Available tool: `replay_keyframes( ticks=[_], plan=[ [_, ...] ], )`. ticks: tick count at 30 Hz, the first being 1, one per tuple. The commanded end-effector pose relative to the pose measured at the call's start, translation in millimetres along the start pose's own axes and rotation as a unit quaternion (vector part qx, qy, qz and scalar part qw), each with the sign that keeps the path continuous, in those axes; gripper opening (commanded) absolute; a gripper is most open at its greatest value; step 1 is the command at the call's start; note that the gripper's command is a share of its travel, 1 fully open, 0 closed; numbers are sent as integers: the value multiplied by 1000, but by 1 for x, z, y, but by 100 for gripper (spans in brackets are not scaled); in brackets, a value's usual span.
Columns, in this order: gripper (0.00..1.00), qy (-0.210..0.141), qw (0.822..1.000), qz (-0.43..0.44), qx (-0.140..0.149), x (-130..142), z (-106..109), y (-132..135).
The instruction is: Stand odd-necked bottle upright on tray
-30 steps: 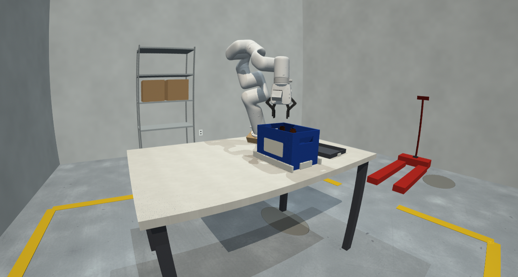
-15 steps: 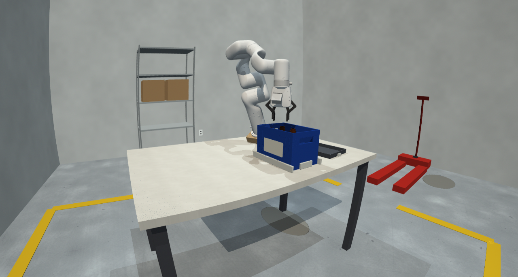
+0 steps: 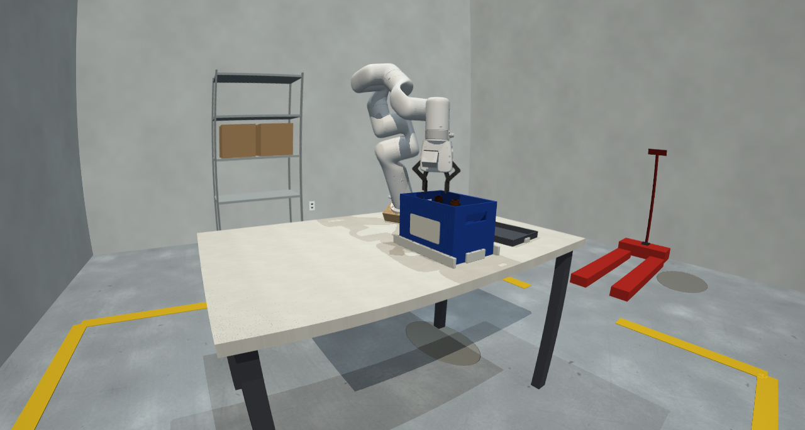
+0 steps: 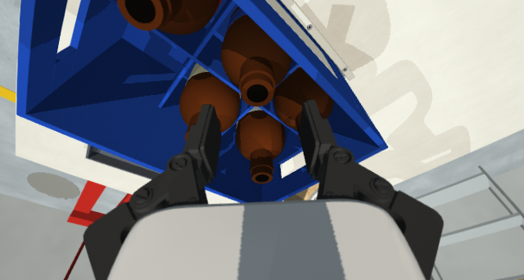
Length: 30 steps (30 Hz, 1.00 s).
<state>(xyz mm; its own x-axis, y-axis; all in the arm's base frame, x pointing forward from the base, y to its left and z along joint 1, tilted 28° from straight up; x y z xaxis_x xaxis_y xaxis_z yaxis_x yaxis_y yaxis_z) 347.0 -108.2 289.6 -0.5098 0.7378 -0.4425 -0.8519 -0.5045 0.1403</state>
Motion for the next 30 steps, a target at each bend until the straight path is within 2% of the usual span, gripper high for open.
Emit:
replay_keyframes(
  ticks=[1,30],
  plan=[
    [65,2,1000,0,-1,-1,-2,-1],
    [65,2,1000,0,-1,-1,-9,-1]
  ],
)
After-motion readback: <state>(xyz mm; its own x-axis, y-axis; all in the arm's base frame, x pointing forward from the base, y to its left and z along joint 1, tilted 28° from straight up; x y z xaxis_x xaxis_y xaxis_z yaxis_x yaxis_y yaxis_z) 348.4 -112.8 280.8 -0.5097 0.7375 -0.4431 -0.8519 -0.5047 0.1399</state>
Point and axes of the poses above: the point where the finger pads meet when closed, its own z axis back along the fingers, its own y axis across the jaws, x = y × z, the point moved 3 cm from there along z, back along the fingers, and after that the axes turned 5 degrees about -z, right-handed, at the moved point
